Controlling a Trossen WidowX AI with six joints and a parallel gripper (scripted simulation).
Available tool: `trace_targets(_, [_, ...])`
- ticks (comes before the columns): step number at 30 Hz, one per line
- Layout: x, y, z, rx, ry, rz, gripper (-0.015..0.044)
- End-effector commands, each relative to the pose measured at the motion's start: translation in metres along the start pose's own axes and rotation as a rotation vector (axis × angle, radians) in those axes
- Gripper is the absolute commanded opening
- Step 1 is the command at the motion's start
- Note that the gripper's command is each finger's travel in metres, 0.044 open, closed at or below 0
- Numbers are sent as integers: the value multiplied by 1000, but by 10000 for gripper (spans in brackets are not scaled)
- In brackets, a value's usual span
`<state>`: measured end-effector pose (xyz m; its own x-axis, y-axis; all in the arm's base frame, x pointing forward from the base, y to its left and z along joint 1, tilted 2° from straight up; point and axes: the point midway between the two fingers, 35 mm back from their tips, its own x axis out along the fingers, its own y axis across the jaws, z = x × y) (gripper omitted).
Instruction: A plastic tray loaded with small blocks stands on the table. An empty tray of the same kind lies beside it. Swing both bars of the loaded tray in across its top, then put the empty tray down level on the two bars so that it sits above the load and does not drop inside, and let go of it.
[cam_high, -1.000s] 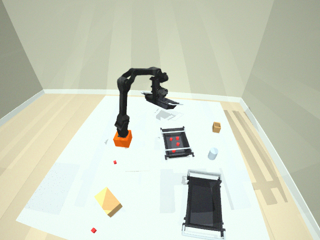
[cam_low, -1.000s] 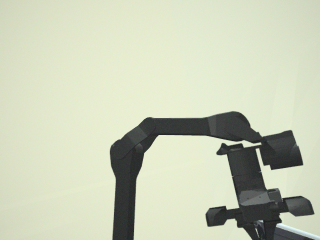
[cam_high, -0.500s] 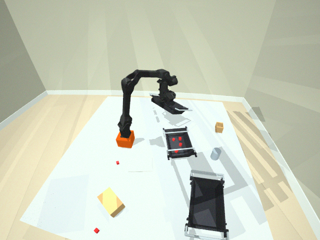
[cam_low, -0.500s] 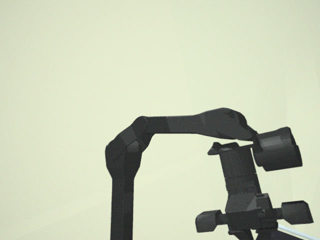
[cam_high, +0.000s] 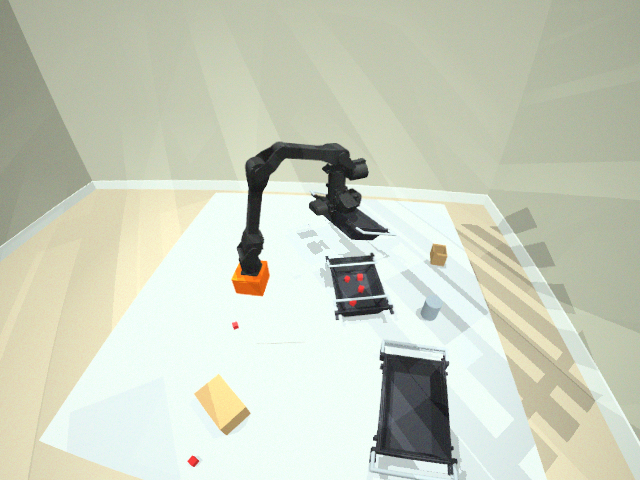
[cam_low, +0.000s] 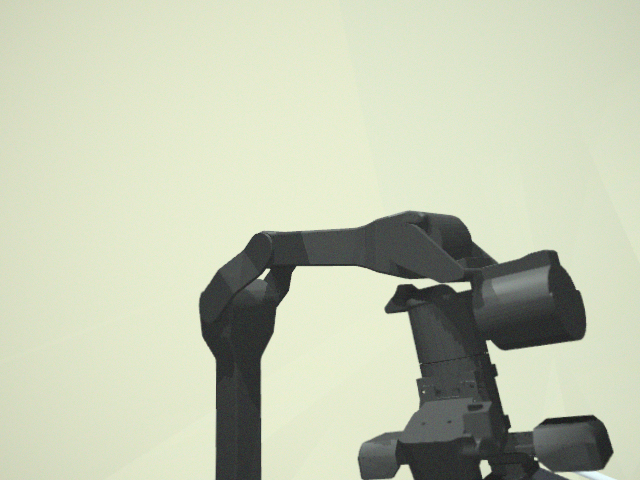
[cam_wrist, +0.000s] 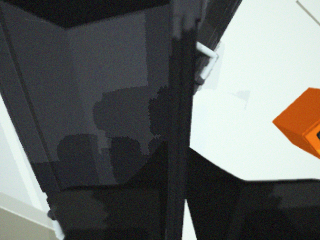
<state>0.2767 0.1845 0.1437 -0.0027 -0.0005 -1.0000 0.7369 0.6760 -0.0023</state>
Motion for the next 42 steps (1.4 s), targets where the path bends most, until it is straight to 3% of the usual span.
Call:
trace_targets(1, [-3, 0, 14, 30, -5, 12, 0])
trace_targets(42, [-3, -70, 163, 465, -19, 4, 0])
